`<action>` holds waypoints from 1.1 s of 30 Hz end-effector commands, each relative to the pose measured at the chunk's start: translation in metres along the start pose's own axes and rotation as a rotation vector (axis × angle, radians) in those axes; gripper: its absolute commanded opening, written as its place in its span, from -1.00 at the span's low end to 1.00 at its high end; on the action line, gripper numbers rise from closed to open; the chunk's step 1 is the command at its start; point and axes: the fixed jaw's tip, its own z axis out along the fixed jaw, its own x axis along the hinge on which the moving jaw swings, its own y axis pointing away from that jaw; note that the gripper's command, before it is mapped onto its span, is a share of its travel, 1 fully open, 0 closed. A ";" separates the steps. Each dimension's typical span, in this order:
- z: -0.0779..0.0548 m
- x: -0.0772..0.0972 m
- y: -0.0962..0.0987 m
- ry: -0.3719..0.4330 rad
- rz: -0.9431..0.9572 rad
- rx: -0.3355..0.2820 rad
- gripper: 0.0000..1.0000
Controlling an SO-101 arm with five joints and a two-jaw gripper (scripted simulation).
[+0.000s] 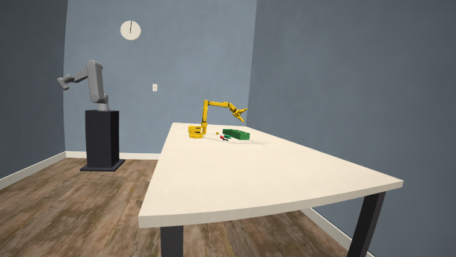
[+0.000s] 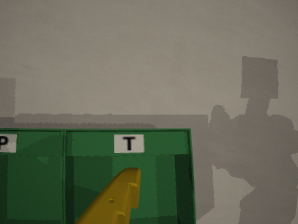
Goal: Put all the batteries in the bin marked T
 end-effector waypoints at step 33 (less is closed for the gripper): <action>-0.008 -0.023 -0.004 -0.099 -0.015 0.021 1.00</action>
